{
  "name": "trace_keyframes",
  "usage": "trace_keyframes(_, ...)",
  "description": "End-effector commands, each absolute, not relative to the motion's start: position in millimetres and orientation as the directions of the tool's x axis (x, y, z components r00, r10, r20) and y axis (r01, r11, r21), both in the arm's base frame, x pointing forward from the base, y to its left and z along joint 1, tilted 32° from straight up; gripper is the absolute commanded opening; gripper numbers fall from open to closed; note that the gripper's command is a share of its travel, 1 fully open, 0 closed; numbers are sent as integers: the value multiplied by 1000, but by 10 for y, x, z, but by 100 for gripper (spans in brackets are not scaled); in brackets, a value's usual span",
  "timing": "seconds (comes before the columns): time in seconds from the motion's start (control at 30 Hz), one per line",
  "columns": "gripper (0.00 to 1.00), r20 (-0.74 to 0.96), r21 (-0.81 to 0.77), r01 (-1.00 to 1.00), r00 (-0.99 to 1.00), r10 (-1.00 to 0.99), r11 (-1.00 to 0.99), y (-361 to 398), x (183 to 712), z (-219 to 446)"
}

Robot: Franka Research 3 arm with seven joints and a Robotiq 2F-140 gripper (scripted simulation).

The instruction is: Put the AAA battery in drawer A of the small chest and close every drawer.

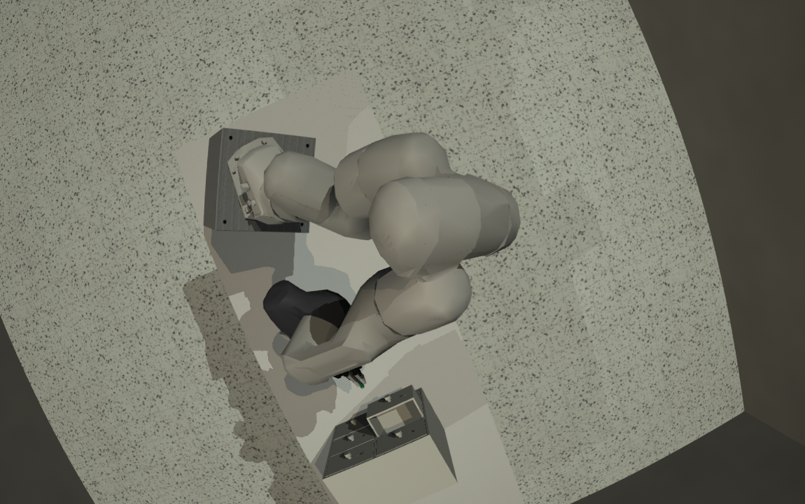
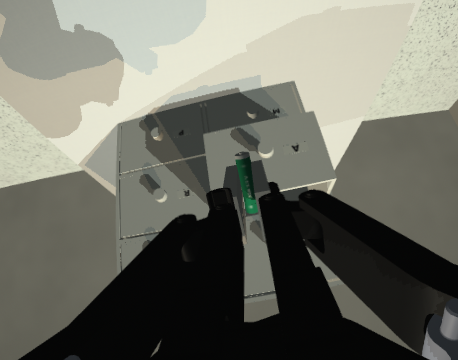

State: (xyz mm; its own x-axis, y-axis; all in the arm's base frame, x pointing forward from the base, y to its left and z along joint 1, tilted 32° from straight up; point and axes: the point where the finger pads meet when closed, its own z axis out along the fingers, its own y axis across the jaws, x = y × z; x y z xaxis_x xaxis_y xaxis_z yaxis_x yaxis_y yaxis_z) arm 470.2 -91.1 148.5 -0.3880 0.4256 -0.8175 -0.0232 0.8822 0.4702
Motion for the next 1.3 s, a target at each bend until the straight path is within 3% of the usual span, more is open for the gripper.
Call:
trace_keyframes(0.0,3,-824,457,-26,-390,412,889,-921,4788,1495)
trace_keyframes(1.27,3,-824,457,-26,-390,412,889,-1055,5926,1820)
